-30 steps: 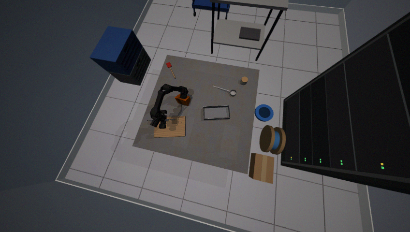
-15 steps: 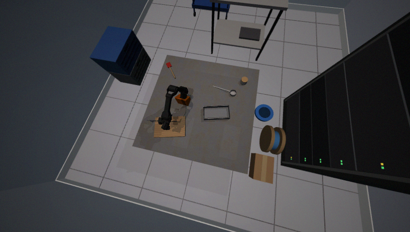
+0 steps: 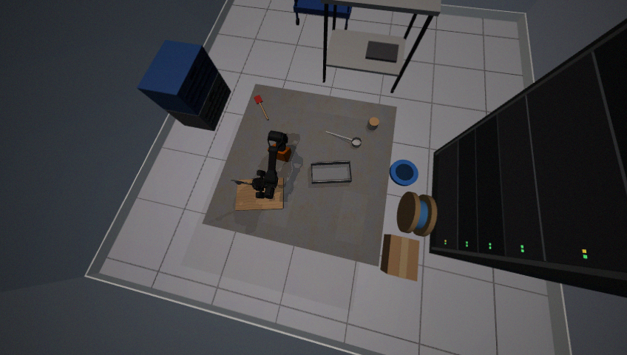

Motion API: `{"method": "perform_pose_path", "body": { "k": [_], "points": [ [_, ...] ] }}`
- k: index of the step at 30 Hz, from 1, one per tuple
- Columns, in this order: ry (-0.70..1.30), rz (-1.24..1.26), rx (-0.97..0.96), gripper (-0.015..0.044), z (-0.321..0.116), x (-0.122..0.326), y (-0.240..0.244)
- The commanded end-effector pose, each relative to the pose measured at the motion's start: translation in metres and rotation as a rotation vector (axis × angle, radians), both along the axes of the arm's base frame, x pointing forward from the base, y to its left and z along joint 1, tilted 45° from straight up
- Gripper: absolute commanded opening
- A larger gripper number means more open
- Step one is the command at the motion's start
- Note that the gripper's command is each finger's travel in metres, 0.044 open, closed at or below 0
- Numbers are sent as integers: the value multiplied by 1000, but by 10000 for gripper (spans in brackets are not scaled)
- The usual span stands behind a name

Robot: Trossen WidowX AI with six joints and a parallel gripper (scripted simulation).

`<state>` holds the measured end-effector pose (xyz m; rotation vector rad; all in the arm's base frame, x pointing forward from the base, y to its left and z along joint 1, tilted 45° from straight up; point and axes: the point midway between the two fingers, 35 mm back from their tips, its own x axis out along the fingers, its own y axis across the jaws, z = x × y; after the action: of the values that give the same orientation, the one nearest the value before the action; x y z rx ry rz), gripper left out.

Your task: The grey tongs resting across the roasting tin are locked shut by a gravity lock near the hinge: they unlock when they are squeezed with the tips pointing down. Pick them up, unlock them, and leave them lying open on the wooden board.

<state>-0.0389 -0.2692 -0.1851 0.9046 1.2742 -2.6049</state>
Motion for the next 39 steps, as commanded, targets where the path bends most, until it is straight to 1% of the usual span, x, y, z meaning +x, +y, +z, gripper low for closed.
{"method": "perform_pose_path", "body": {
  "k": [1,4,39],
  "points": [
    [84,105,-93,-150,9,6,-3],
    [111,142,-123,-150,12,8,-2],
    [111,142,-123,-150,12,8,-2]
  ]
}}
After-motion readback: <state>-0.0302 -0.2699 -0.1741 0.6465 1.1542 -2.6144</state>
